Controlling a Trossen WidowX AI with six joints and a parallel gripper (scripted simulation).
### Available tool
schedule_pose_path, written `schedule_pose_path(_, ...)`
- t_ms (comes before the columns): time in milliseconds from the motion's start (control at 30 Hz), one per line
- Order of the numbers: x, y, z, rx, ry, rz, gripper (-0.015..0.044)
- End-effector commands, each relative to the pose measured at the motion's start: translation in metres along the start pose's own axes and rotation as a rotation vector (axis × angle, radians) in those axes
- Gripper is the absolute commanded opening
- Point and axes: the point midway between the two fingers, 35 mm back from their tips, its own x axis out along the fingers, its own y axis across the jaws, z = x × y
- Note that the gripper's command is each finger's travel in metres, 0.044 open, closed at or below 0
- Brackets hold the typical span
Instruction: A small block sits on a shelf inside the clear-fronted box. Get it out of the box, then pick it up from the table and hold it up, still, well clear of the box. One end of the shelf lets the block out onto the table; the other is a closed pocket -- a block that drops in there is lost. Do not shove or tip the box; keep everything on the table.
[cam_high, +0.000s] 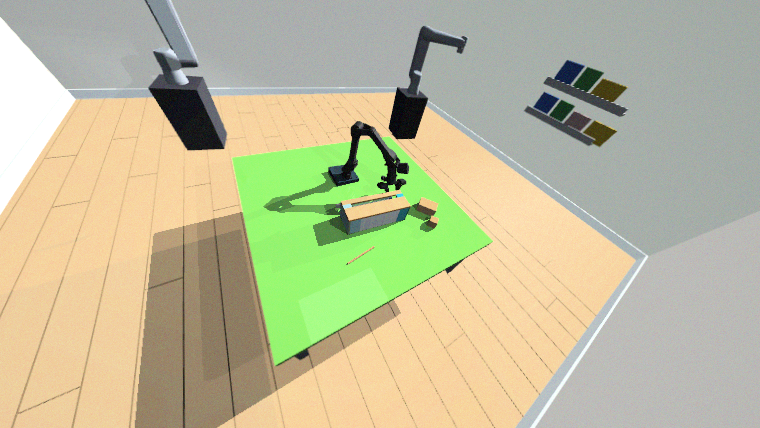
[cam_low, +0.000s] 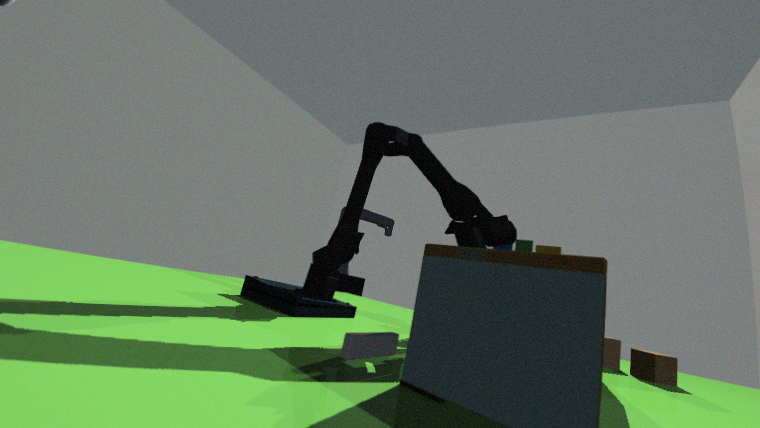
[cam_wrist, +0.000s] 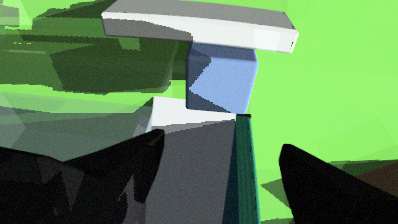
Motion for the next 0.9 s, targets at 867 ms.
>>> schedule_pose_path(867,0.037,0.006,0.023,-0.008,-0.011,0.015,0.0206)
